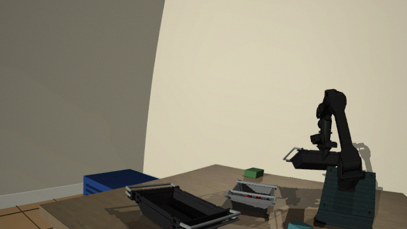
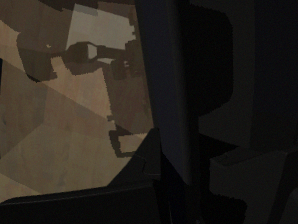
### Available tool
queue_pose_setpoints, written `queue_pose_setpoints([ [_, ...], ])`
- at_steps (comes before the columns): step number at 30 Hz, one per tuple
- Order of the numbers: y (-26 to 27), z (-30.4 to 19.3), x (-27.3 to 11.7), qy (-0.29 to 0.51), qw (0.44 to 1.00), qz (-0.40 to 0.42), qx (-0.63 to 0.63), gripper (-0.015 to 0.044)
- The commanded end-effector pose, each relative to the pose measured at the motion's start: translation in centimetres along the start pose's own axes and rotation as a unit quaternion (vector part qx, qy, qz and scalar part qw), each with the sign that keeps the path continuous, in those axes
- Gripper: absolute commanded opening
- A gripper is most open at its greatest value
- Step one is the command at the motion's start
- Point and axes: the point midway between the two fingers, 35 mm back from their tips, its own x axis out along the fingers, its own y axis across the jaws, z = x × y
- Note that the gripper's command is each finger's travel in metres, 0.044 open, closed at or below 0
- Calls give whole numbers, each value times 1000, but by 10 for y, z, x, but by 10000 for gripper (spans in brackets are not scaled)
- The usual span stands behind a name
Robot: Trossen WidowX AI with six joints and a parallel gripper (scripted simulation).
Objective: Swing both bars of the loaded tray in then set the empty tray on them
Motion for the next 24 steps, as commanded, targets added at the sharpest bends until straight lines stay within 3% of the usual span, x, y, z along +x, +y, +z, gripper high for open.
queue_pose_setpoints([
  [1,-3,17,-14,3,999,-21,-31,0],
  [24,20,127,-29,14,976,-34,-215,0],
])
